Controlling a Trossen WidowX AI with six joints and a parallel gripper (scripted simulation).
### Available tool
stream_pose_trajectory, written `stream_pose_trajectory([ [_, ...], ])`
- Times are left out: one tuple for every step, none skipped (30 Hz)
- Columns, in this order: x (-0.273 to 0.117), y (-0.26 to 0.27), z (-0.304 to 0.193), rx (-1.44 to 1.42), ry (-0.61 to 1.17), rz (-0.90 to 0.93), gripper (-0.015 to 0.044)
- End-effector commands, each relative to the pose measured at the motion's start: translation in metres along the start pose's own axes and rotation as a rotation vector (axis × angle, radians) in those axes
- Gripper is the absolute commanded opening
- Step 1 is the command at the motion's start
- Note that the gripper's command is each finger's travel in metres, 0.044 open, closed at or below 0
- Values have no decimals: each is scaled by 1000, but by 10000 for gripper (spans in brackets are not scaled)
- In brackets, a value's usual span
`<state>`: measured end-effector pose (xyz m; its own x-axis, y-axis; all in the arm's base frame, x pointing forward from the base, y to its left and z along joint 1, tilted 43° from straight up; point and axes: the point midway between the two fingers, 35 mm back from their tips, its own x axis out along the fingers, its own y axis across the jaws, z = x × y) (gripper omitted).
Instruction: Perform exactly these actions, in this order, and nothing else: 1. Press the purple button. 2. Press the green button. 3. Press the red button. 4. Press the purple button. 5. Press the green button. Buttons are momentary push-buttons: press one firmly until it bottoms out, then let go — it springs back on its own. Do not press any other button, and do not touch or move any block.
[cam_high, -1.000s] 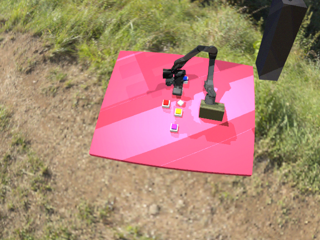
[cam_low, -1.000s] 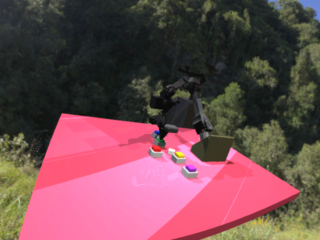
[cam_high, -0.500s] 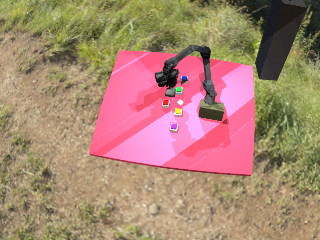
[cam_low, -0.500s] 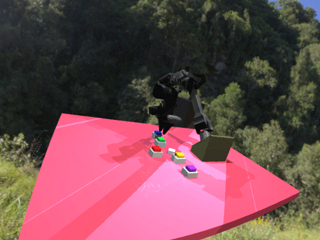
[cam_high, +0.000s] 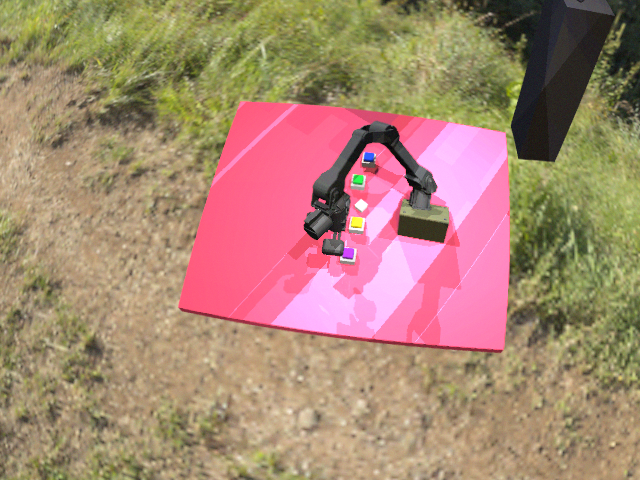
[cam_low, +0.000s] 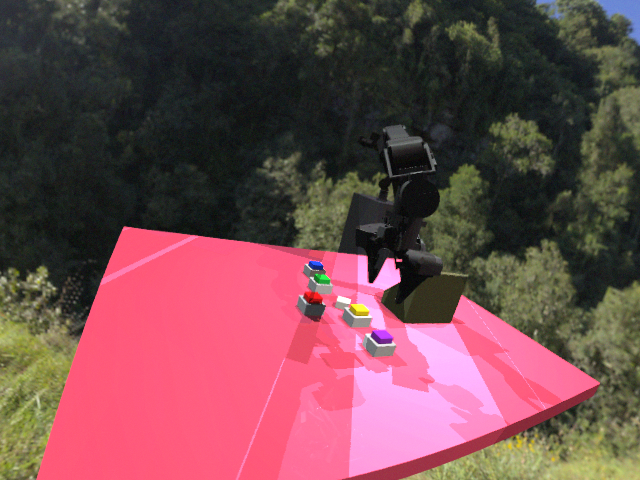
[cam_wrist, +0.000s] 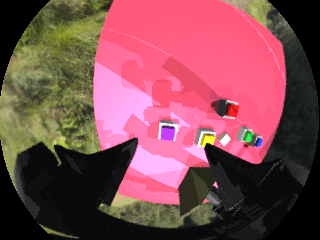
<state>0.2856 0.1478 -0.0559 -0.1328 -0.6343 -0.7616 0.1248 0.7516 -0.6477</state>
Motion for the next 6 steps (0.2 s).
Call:
stream_pose_trajectory([
  [1,17,-7,22,10,-10,400],
  [1,17,-7,22,10,-10,400],
  [1,17,-7,22,10,-10,400],
  [1,17,-7,22,10,-10,400],
  [1,17,-7,22,10,-10,400],
  [1,17,-7,22,10,-10,400],
])
